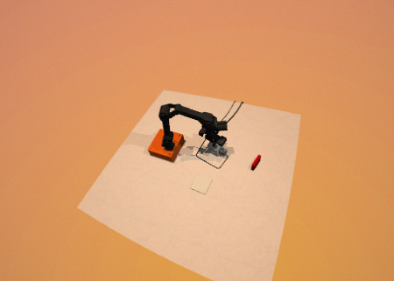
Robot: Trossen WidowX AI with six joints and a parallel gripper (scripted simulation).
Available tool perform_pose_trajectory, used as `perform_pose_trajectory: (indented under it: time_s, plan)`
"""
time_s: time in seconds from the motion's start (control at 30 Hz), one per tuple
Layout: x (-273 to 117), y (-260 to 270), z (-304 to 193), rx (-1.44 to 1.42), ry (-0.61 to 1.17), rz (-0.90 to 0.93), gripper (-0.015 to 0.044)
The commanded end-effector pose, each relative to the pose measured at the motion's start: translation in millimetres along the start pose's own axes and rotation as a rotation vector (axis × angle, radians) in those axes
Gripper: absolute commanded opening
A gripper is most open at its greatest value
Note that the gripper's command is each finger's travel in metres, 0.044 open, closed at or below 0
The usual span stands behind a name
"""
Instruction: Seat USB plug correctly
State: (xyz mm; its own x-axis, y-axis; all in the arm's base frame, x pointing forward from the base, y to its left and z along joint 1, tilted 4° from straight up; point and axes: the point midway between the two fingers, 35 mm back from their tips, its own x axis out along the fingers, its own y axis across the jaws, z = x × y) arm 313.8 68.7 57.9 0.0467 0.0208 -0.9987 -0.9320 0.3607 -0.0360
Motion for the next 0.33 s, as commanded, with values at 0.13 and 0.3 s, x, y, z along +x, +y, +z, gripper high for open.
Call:
perform_pose_trajectory:
  time_s: [0.13,0.3]
  plan:
    - [-5.9,0.0,0.6,0.000,0.000,0.000,0.0095]
    - [-10.9,-0.1,1.1,0.000,0.000,0.000,0.0095]
